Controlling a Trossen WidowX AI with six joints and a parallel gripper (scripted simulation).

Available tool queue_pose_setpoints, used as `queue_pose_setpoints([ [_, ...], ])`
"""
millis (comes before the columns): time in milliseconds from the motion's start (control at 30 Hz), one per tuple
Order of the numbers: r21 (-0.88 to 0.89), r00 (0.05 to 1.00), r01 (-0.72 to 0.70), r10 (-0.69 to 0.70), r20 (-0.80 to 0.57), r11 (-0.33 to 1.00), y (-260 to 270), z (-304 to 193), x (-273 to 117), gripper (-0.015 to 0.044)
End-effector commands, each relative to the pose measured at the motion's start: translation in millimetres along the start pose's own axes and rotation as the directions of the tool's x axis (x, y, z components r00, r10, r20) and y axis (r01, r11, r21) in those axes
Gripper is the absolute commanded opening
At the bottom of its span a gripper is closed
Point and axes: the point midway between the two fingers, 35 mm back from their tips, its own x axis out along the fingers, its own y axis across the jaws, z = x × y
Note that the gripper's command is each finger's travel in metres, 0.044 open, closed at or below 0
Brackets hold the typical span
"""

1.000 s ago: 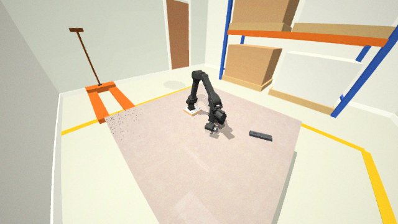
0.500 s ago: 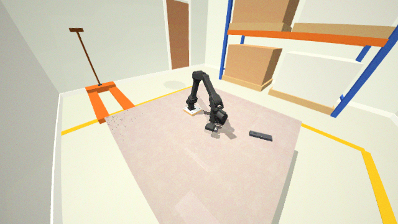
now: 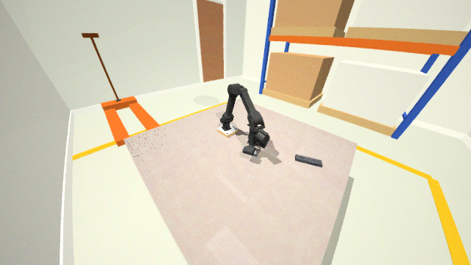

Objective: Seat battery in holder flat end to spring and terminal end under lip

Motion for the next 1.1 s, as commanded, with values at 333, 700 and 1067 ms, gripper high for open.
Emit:
queue_pose_setpoints([
  [333, 0.0, 1.0, 0.0, 0.0, 0.0, 1.0, 1, 0, -15, 0.0184],
  [700, 0.0, 1.0, -0.001, 0.001, -0.001, 1.0, 2, 2, -50, 0.0341],
  [1067, 0.0, 1.0, 0.0, 0.0, 0.0, 1.0, 6, -1, -89, 0.044],
])
